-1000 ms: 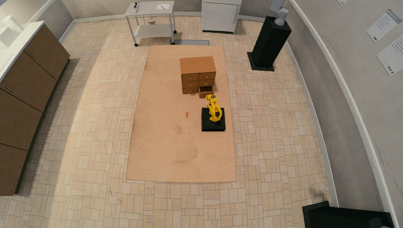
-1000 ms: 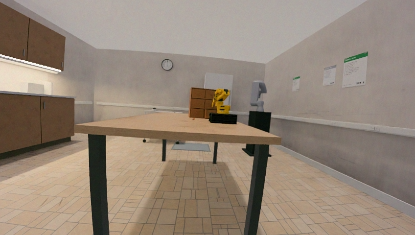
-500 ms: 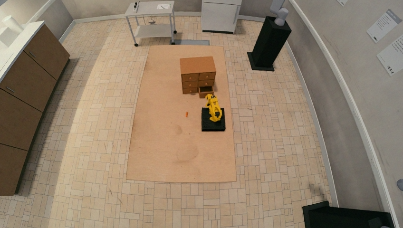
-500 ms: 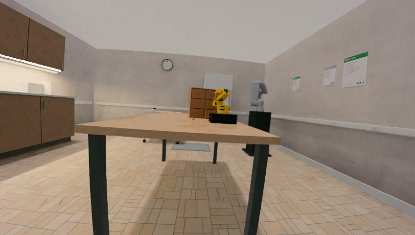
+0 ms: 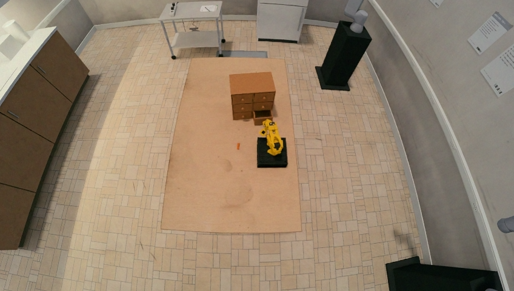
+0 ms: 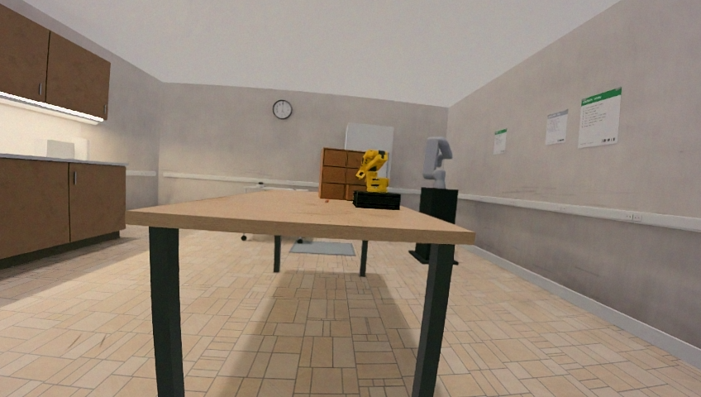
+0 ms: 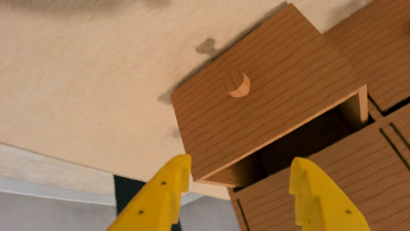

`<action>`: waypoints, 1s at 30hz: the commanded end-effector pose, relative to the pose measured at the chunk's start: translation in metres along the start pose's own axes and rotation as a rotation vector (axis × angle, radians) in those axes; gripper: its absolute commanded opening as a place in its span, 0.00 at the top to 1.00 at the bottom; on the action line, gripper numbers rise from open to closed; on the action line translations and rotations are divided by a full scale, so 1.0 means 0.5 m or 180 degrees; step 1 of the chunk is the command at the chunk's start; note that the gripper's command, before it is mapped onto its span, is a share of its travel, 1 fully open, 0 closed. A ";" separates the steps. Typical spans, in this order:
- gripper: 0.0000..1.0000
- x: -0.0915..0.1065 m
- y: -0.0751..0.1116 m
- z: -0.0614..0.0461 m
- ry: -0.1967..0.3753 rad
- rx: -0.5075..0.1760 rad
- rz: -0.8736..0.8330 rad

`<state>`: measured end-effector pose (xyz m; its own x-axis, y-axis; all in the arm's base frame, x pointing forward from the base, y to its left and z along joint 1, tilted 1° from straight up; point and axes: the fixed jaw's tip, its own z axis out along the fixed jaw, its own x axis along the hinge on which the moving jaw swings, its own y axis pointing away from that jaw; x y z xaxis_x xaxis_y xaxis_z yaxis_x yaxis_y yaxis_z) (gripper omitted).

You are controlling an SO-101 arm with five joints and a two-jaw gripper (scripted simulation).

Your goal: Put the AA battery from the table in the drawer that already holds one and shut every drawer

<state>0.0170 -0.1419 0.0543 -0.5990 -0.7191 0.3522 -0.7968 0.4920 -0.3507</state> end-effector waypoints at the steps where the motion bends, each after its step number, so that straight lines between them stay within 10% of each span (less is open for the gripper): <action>1: 0.79 0.005 -0.003 -0.005 0.0047 0.0034 0.0321; 30: 0.79 0.000 -0.002 -0.005 0.0068 0.0033 0.2402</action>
<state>0.0180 -0.1397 0.0533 -0.9710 -0.2325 0.0566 -0.2296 0.8383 -0.4945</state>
